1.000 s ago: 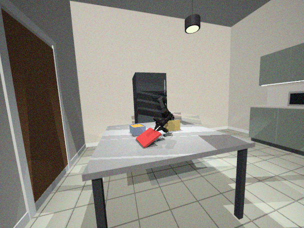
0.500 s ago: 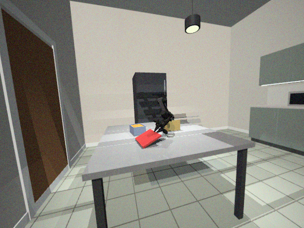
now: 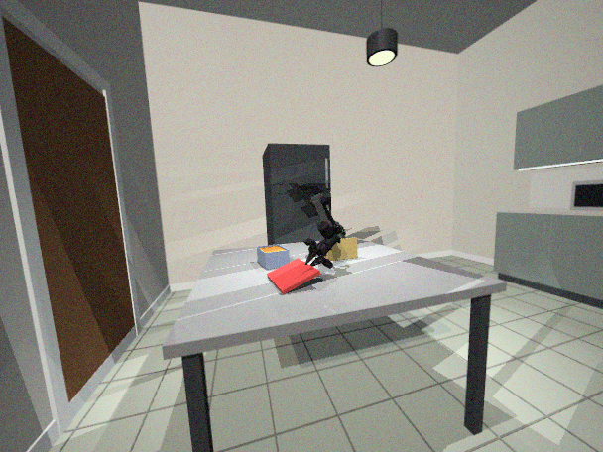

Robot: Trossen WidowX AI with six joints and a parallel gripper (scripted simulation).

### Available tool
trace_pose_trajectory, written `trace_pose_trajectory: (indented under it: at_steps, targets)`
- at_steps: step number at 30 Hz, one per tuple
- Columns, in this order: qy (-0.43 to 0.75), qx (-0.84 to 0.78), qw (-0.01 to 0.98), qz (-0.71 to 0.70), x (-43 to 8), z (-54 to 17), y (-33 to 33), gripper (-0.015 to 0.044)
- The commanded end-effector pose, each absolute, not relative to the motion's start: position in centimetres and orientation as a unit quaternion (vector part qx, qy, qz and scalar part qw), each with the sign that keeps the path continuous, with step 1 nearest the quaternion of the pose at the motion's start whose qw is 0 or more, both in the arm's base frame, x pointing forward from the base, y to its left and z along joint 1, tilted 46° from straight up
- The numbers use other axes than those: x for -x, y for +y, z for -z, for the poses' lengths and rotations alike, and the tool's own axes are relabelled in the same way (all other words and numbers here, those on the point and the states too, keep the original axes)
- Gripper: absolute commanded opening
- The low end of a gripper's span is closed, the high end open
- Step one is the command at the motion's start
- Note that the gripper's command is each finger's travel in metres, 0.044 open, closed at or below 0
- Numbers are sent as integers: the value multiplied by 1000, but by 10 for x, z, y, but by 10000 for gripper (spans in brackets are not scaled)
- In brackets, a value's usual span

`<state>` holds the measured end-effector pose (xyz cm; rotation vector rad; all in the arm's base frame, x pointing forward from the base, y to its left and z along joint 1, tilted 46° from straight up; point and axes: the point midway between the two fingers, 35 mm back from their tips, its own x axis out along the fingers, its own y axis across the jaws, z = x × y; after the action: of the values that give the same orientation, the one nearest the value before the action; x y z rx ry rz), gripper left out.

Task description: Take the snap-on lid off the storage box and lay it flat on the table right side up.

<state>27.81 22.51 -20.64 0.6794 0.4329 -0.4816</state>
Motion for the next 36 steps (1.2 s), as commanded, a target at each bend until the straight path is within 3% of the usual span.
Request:
trace_pose_trajectory:
  at_steps: [1, 8, 10, 16, 36]
  targets:
    - [211, -324, 891, 238, -279, 205, 227, 79]
    - [211, -323, 891, 239, -279, 205, 227, 262]
    - [211, -323, 891, 239, -279, 205, 227, 275]
    - [212, -323, 891, 239, -268, 204, 223, 432]
    - [213, -323, 891, 240, -228, 201, 215, 440]
